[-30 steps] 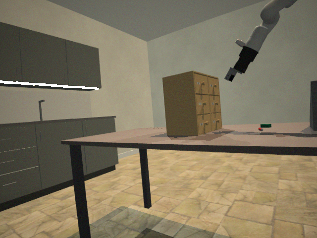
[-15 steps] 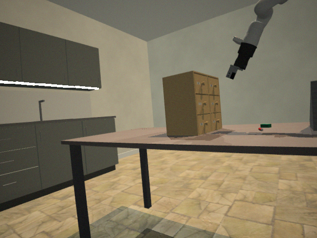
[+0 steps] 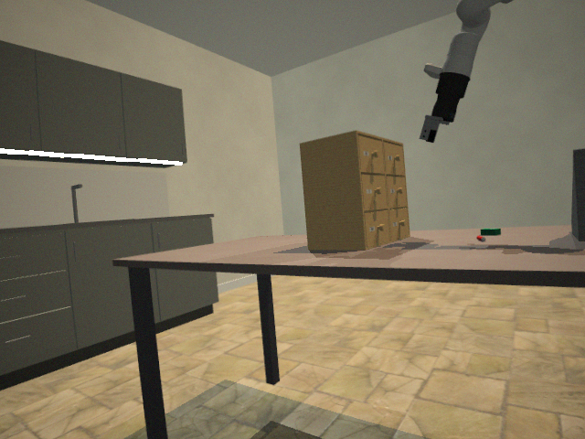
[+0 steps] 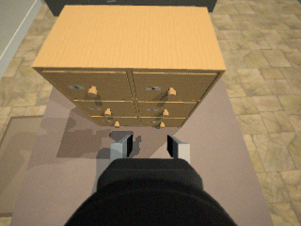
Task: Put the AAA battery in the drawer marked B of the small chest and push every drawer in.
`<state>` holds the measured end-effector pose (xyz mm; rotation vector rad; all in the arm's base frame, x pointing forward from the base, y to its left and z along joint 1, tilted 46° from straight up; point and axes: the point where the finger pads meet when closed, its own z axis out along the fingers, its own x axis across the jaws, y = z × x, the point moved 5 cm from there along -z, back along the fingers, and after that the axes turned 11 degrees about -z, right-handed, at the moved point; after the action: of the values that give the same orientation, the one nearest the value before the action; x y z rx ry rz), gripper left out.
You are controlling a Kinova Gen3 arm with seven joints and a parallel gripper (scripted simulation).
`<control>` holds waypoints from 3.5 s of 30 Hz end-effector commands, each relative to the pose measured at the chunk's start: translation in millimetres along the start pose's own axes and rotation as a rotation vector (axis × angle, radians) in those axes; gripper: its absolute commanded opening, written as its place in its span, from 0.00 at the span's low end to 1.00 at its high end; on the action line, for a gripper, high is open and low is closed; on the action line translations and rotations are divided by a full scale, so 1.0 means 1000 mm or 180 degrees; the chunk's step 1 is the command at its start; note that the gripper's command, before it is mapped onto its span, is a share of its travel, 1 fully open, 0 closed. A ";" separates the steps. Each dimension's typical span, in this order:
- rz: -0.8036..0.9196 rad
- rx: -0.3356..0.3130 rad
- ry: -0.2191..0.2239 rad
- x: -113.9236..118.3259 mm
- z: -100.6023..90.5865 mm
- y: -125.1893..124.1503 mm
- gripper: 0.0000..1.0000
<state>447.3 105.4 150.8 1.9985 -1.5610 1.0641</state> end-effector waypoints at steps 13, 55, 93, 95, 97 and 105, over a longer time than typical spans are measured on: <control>0.0017 -0.0365 -0.0063 0.003 -0.011 -0.006 1.00; 0.0017 -0.1037 -0.0198 0.004 -0.030 -0.011 1.00; 0.0019 -0.1181 -0.0227 0.005 -0.033 -0.012 1.00; 0.0019 -0.1181 -0.0227 0.005 -0.033 -0.012 1.00; 0.0019 -0.1182 -0.0227 0.005 -0.033 -0.012 1.00; 0.0019 -0.1182 -0.0227 0.005 -0.033 -0.012 1.00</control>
<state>447.6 130.0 175.0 1.8029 -1.6581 0.6454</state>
